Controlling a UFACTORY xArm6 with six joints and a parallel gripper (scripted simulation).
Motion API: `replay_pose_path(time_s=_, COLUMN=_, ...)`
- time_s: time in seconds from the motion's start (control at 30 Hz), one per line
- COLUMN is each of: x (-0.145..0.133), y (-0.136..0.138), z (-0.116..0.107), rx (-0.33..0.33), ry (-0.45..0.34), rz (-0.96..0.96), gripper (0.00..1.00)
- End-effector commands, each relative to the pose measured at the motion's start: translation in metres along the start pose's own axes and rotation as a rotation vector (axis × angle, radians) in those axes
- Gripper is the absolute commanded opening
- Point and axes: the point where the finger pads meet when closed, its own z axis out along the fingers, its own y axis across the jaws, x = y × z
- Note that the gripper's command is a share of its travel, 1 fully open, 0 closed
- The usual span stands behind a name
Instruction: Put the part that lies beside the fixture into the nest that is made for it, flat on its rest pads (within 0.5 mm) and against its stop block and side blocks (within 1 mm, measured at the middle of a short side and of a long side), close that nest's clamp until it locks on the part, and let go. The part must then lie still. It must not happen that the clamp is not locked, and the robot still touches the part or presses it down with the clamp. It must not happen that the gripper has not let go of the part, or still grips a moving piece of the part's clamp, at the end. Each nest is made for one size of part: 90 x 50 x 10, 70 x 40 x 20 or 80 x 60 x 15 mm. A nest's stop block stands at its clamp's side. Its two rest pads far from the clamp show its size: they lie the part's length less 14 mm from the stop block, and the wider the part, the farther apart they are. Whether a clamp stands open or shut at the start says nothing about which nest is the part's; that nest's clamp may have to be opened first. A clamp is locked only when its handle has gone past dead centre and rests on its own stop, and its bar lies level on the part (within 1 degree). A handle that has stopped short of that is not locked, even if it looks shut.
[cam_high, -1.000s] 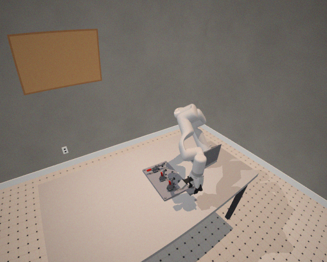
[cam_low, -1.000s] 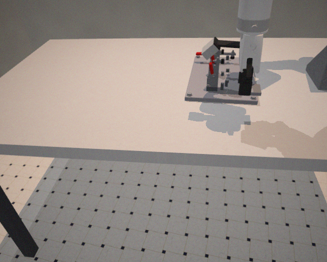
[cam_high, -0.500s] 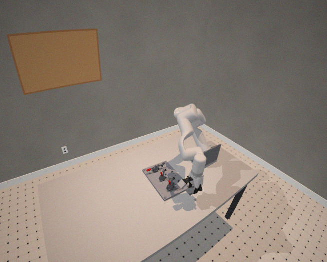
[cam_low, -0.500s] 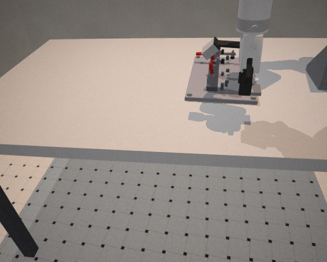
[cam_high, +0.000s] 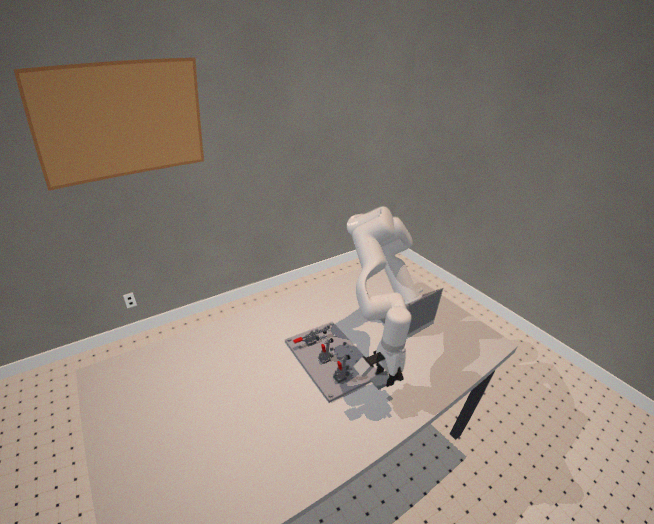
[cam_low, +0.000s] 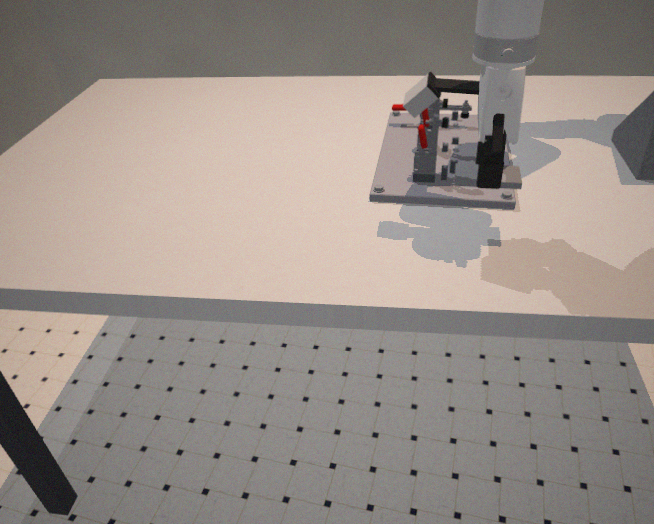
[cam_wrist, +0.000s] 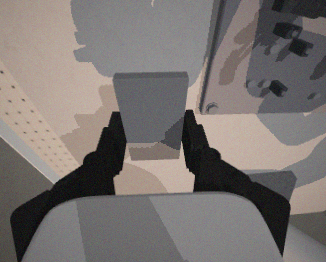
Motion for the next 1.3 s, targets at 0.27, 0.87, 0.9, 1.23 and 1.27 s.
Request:
replay_pose_path(time_s=0.27, x=0.001, y=0.045, z=0.0, rx=0.003, ry=0.003, rz=0.001, gripper=0.0)
replay_pose_path(time_s=0.87, x=0.002, y=0.168, z=0.005, rx=0.003, ry=0.003, rz=0.001, gripper=0.0)
replay_pose_path(time_s=0.9, x=0.002, y=0.175, z=0.006, rx=0.003, ry=0.003, rz=0.001, gripper=0.0)
replay_pose_path(time_s=1.23, x=0.003, y=0.22, z=0.008, rx=0.003, ry=0.003, rz=0.001, gripper=0.0)
replay_pose_path(time_s=1.27, x=0.003, y=0.224, z=0.008, rx=0.004, ry=0.003, rz=0.001, gripper=0.0)
